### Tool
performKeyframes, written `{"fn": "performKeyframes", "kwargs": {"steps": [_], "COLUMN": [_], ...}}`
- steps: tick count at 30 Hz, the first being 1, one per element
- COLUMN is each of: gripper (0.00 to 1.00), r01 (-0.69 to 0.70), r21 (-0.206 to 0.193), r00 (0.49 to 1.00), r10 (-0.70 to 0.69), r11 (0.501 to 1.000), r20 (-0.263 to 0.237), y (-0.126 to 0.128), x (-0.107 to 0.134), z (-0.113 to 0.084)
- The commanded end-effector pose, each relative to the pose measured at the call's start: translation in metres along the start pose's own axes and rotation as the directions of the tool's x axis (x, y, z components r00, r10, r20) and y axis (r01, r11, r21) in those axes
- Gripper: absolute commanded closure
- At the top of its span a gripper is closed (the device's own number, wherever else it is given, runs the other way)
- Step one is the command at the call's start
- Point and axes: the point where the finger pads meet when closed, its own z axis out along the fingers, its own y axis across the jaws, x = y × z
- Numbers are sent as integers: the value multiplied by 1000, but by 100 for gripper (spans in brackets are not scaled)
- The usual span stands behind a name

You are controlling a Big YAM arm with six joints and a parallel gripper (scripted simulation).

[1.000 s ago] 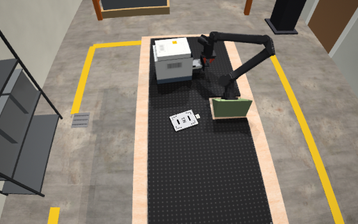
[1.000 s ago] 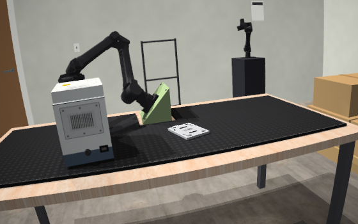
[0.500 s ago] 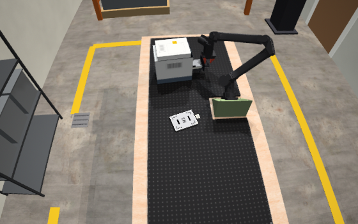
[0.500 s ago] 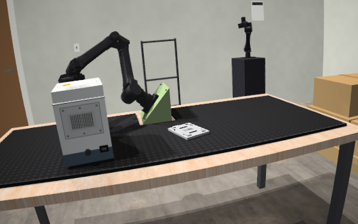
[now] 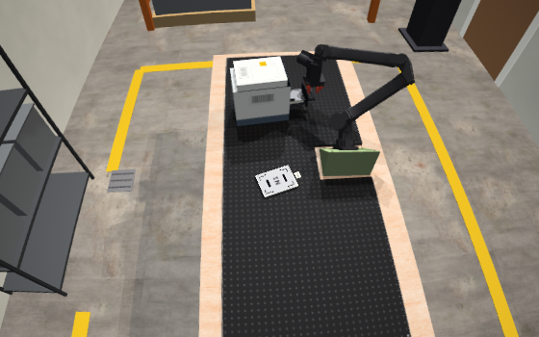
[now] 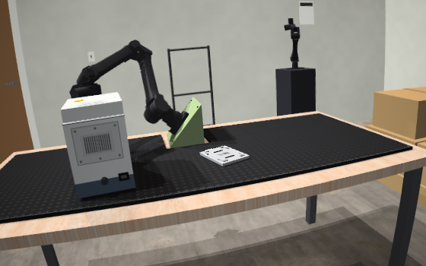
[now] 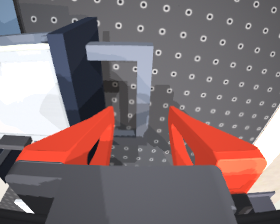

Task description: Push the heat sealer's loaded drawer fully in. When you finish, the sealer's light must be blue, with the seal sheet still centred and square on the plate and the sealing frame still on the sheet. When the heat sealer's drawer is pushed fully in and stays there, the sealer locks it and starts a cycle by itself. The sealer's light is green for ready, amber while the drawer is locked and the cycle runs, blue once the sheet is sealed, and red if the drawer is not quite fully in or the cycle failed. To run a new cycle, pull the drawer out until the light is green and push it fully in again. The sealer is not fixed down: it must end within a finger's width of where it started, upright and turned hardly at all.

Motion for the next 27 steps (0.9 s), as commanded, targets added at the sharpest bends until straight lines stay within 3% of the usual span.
{"fn": "performKeyframes", "kwargs": {"steps": [1,27], "gripper": [55,55], "r01": [-57,-47], "r21": [-30,-23], "r00": [998,999], "r10": [58,48], "r11": [998,999], "r20": [36,23], "y": [-1,2], "x": [-21,-18], "z": [-26,-55]}}
